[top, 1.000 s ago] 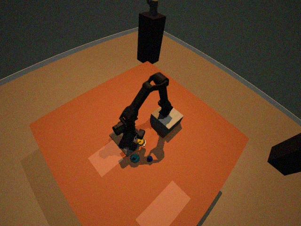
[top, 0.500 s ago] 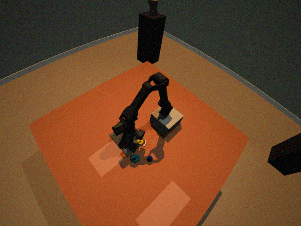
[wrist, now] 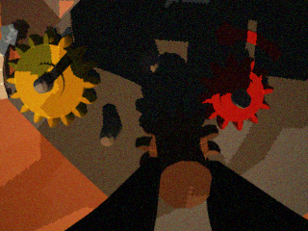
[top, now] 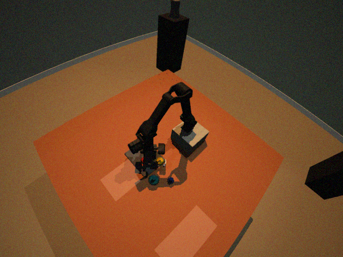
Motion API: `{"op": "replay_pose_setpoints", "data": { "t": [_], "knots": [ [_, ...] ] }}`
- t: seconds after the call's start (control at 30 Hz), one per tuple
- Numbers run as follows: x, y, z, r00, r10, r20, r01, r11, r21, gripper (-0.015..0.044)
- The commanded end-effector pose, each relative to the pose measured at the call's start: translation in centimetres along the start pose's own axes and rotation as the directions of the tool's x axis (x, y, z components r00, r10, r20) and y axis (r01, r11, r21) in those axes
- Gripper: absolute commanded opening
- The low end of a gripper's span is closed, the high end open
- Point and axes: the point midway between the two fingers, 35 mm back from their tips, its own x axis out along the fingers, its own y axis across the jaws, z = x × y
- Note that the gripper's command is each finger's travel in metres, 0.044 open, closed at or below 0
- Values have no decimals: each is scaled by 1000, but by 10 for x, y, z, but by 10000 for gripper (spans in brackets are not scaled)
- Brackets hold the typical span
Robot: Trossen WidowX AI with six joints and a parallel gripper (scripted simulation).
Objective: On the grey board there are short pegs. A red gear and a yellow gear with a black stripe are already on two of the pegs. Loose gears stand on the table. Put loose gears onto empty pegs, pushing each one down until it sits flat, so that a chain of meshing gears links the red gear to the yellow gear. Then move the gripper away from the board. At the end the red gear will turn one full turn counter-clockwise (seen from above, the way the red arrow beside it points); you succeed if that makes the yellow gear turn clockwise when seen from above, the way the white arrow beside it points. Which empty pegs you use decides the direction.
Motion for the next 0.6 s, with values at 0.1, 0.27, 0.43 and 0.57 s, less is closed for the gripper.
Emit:
{"op": "replay_pose_setpoints", "data": {
  "t": [0.1, 0.27, 0.43, 0.57],
  "knots": [
    [-2, 0, 1, 1000, -5, 0, 5, 1000, 29, 0],
    [2, 1, 0, 1000, -5, 0, 5, 988, 152, 0],
    [8, 0, -1, 1000, -5, 0, 5, 956, 293, 0],
    [14, -1, -1, 1000, -5, 0, 5, 923, 384, 0]
  ]
}}
